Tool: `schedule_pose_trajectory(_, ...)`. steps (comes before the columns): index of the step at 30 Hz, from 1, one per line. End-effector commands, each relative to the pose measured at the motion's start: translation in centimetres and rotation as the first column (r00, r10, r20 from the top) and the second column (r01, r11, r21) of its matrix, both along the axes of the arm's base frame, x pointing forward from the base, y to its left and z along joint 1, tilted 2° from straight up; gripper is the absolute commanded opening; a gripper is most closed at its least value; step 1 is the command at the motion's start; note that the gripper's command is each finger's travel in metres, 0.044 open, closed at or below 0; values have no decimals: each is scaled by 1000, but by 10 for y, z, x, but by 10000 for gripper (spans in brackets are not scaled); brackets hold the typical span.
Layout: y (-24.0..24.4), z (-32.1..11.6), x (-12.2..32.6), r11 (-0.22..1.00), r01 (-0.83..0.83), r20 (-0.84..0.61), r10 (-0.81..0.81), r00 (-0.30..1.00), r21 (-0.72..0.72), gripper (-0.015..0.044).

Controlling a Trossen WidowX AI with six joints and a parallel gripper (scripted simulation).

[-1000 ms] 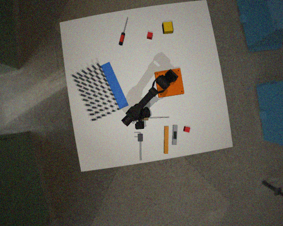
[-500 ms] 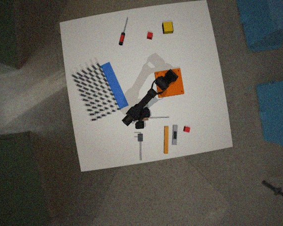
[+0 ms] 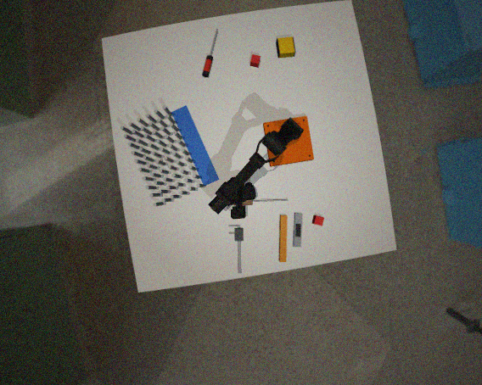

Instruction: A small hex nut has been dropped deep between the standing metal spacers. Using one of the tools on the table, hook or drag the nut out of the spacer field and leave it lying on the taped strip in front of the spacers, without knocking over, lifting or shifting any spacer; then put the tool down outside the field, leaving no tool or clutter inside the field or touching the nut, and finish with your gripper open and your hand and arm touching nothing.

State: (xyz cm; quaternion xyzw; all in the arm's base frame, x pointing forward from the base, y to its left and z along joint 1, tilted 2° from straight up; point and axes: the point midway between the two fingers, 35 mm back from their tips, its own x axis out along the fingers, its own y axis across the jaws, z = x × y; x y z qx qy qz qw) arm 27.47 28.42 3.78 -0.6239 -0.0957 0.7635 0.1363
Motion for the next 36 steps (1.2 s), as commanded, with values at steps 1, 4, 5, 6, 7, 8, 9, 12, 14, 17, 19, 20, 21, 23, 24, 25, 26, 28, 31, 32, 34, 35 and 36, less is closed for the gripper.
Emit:
schedule_pose_trajectory(1, 0, -5, -1, 1000, -4, -7, 4, 1000, 2, 228)
schedule_pose_trajectory(4, 0, -5, -1, 1000, -4, -7, 4, 1000, 2, 188)
schedule_pose_trajectory(5, 0, -5, -1, 1000, -4, -7, 4, 1000, 2, 181)
schedule_pose_trajectory(6, 0, -5, -1, 1000, -4, -7, 4, 1000, 2, 175)
schedule_pose_trajectory(7, 0, -5, -1, 1000, -4, -7, 4, 1000, 2, 168)
schedule_pose_trajectory(8, 0, -5, -1, 1000, -4, -7, 4, 1000, 2, 161)
schedule_pose_trajectory(9, 0, -5, -1, 1000, -4, -7, 4, 1000, 2, 155)
schedule_pose_trajectory(12, 0, -1, -1, 1000, -4, -6, 4, 1000, 2, 95)
schedule_pose_trajectory(14, 2, 8, 1, 1000, -4, -6, 4, 1000, 2, 43)
schedule_pose_trajectory(17, 3, 24, 3, 1000, -3, -6, 3, 1000, 1, 0)
schedule_pose_trajectory(19, 4, 34, 4, 1000, -3, -6, 3, 1000, 1, 0)
schedule_pose_trajectory(20, 4, 40, 4, 1000, -3, -5, 3, 1000, 1, 0)
schedule_pose_trajectory(21, 5, 45, 5, 1000, -3, -5, 3, 1000, 1, 0)
schedule_pose_trajectory(23, 5, 56, 5, 1000, -3, -5, 3, 1000, 1, 0)
schedule_pose_trajectory(24, 5, 61, 5, 1000, -2, -5, 2, 1000, 1, 0)
schedule_pose_trajectory(25, 5, 67, 5, 1000, -2, -5, 2, 1000, 1, 0)
schedule_pose_trajectory(26, 5, 72, 5, 1000, -2, -5, 2, 1000, 1, 0)
schedule_pose_trajectory(28, 5, 83, 4, 1000, -2, -5, 2, 1000, 1, 0)
schedule_pose_trajectory(31, 4, 99, 3, 1000, -2, -5, 2, 1000, 0, 0)
schedule_pose_trajectory(32, 3, 104, 2, 1000, -1, -5, 1, 1000, 0, 0)
schedule_pose_trajectory(34, 2, 115, 1, 1000, -1, -5, 1, 1000, 0, 0)
schedule_pose_trajectory(35, 1, 121, 0, 1000, -1, -5, 1, 1000, 0, 0)
schedule_pose_trajectory(36, 1, 126, -1, 1000, -1, -5, 1, 1000, 0, 0)
